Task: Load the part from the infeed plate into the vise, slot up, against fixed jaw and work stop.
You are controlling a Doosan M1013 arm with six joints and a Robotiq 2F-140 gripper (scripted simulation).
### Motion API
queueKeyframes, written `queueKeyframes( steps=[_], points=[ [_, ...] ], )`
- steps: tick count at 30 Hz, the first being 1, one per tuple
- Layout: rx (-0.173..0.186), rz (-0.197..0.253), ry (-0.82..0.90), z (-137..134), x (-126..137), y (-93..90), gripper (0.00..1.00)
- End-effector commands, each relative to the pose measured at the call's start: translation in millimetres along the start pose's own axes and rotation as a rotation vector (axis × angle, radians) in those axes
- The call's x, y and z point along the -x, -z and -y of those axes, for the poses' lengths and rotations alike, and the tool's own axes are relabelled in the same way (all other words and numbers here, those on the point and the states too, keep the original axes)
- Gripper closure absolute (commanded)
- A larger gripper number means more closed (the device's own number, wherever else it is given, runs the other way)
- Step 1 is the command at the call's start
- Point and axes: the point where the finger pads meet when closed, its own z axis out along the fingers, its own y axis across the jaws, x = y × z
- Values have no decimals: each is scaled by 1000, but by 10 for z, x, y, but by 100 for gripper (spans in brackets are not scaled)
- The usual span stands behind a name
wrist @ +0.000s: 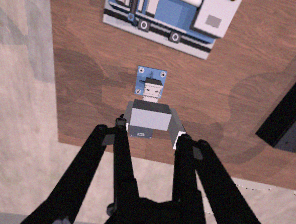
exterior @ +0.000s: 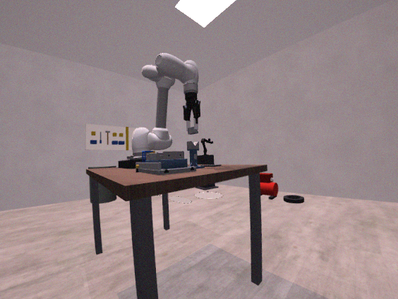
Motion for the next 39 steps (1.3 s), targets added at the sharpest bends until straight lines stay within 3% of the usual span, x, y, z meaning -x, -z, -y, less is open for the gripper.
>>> queueKeyframes(
  steps=[1,23,39],
  points=[
    [2,13,-1,-24,-5,27,100],
    [4,86,2,-25,-20,22,100],
    [4,210,1,-25,-52,18,100]
  ],
)
